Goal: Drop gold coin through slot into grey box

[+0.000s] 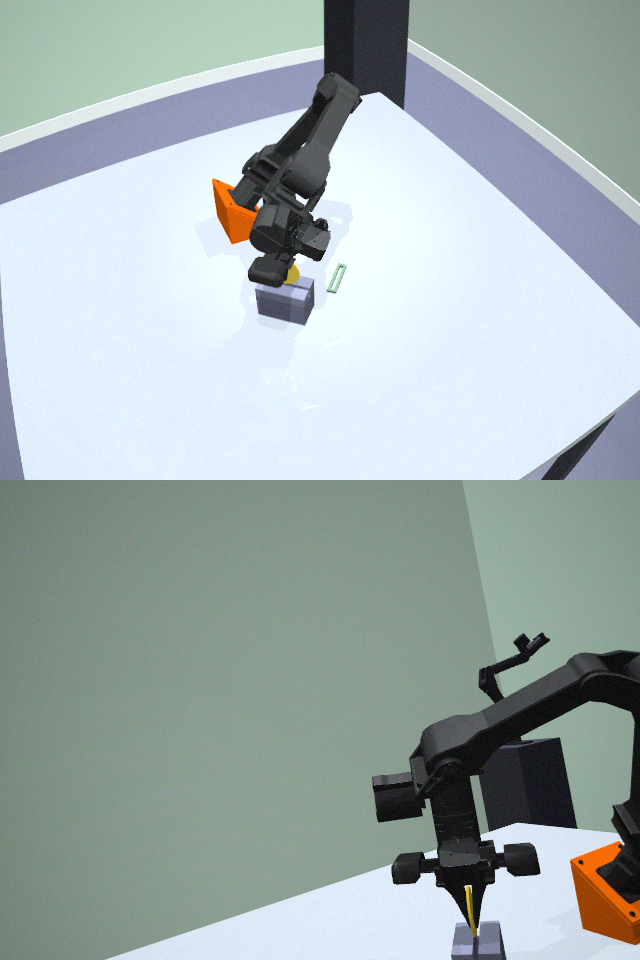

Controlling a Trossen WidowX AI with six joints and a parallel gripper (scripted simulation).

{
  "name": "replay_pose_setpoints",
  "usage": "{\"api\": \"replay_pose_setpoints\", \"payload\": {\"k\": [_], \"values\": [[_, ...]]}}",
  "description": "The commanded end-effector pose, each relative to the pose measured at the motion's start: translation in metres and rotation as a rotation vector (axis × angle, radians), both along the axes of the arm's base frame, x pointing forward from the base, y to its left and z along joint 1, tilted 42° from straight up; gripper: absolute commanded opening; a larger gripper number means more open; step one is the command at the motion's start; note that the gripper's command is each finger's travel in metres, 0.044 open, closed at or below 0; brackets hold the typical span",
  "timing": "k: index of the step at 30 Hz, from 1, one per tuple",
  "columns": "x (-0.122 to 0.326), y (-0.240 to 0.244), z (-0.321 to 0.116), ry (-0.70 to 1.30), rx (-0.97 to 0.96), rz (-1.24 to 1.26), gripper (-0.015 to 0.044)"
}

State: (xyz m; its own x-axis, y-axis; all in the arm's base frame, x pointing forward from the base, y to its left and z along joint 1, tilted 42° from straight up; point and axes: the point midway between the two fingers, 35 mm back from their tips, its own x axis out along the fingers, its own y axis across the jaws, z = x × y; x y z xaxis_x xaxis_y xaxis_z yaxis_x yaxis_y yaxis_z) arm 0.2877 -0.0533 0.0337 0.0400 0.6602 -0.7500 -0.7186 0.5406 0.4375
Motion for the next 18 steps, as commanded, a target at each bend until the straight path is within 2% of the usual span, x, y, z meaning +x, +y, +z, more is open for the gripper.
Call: {"api": "replay_pose_setpoints", "payload": {"k": [1, 5, 14, 18], "values": [[0.0001, -0.0002, 0.0002, -0.001, 0.000, 0.000, 0.0053], [0.0001, -0.0002, 0.0002, -0.001, 0.000, 0.000, 0.0157], [0.0001, -0.0002, 0.0002, -0.001, 0.000, 0.000, 0.0161], [-0.0002, -0.0077, 0.0085, 0.000, -0.001, 0.000, 0.0266]]}}
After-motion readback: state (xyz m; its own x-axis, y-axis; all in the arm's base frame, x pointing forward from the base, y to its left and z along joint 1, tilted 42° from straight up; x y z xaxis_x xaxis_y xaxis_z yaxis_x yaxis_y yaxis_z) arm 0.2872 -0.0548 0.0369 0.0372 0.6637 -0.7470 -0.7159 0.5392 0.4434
